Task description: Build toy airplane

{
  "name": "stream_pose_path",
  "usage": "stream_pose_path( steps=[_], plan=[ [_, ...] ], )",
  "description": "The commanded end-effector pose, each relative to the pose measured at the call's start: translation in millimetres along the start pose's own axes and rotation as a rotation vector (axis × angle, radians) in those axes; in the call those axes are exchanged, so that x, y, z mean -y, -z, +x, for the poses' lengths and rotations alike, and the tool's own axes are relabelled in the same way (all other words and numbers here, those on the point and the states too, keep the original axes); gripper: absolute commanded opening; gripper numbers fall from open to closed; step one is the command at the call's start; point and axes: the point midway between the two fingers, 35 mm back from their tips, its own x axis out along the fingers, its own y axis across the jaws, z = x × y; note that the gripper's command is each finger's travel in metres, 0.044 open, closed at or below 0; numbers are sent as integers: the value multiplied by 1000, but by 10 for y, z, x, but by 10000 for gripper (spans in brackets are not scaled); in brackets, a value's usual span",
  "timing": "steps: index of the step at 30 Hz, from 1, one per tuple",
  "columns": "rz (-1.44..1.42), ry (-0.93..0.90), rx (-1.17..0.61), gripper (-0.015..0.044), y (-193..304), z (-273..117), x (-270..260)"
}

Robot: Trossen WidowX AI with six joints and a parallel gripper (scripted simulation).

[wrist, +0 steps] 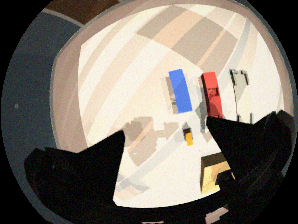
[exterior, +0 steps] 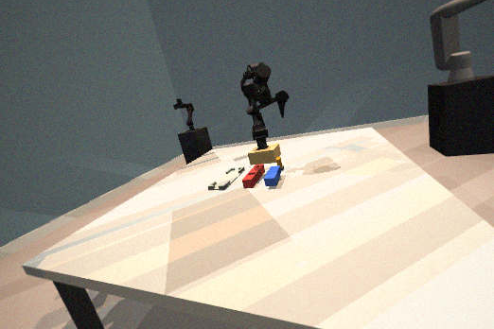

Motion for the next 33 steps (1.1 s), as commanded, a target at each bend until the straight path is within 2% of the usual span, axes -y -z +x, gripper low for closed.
stream_pose_path(
  steps=[1, 8, 12, 16, 33],
  plan=[
    [-18, 112, -77, 440, -123, 397, 506],
    [-42, 232, -282, 440, -37, 983, 1508],
    [-42, 234, -288, 440, -24, 1025, 1540],
    [-42, 234, -288, 440, 109, 1466, 1651],
    [-42, 234, -288, 440, 184, 1732, 1718]
  ],
)
